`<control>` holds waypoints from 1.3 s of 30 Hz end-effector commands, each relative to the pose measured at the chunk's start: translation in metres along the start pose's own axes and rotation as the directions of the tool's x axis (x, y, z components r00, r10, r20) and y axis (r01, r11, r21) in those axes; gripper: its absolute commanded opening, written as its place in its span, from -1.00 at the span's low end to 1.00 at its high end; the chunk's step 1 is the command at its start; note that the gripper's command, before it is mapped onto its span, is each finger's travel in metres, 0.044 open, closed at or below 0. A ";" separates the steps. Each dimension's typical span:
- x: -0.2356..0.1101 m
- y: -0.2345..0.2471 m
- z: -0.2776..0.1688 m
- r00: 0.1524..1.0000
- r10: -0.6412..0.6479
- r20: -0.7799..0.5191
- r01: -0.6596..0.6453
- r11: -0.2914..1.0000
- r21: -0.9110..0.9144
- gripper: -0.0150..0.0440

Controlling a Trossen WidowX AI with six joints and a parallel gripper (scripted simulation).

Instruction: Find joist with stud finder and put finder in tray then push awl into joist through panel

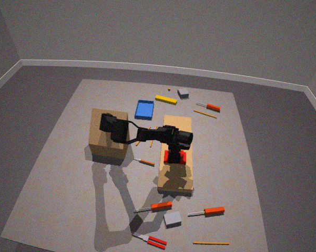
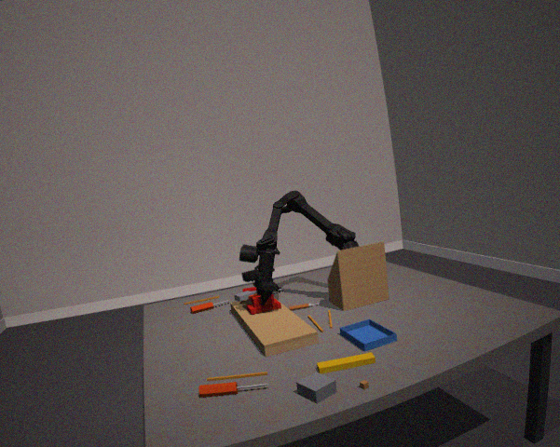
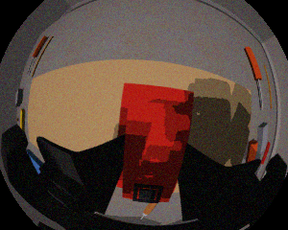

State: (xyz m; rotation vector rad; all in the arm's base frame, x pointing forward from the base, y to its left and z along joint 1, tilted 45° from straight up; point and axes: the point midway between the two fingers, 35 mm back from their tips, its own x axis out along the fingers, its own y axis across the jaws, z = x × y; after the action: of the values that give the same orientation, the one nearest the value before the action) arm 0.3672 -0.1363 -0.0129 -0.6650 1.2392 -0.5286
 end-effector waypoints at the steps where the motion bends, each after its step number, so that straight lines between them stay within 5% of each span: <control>1: 0.000 0.009 0.000 1.000 0.003 0.000 -0.003 1.000 -0.001 -0.49; 39: 0.000 0.066 -0.001 1.000 0.006 0.000 -0.006 1.000 0.000 -0.49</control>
State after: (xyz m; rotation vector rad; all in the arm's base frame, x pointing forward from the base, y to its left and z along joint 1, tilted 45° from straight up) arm 0.3673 -0.0950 -0.0544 -0.6637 1.2400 -0.5271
